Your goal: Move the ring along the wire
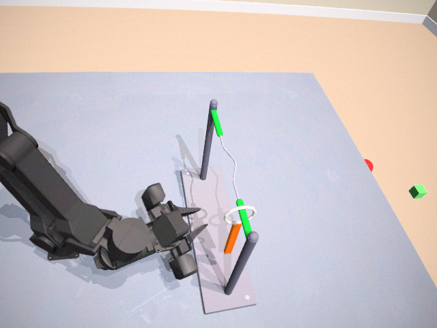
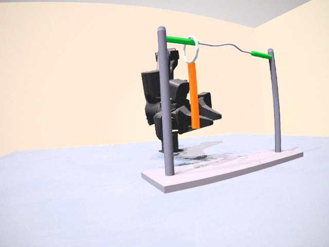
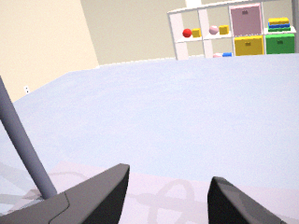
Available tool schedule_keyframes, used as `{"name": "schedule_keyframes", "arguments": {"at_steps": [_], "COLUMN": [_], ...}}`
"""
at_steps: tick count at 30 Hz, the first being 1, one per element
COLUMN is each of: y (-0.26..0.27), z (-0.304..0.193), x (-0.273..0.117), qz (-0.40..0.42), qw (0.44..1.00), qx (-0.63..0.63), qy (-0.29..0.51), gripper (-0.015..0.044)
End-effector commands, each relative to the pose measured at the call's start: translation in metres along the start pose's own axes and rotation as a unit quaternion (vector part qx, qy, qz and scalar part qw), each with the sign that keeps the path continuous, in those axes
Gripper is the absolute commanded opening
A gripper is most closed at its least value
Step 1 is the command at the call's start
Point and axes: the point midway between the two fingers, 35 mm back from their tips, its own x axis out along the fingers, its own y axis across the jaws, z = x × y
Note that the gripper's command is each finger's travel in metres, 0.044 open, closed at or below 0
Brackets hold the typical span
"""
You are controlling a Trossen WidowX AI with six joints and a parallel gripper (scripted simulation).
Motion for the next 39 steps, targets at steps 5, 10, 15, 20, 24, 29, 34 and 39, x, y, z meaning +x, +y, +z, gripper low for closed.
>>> {"name": "schedule_keyframes", "arguments": {"at_steps": [5,10,15,20,24,29,34,39], "y": [-0.034,-0.051,-0.053,-0.056,-0.057,-0.054,-0.055,-0.058], "z": [-0.015,-0.025,-0.027,-0.012,0.007,0.024,0.025,0.027], "x": [-0.039,-0.063,-0.066,-0.055,-0.042,-0.029,-0.028,-0.023], "qz": [-0.104,-0.168,-0.176,-0.180,-0.183,-0.184,-0.184,-0.184], "qw": [0.992,0.979,0.977,0.976,0.975,0.974,0.974,0.974], "qx": [-0.072,-0.114,-0.119,-0.123,-0.125,-0.125,-0.125,-0.125], "qy": [-0.011,-0.007,-0.006,-0.012,-0.025,-0.042,-0.042,-0.042], "gripper": [0.0160,0.0160,0.0160,0.0160,0.0160,0.0160,0.0160,0.0160]}}
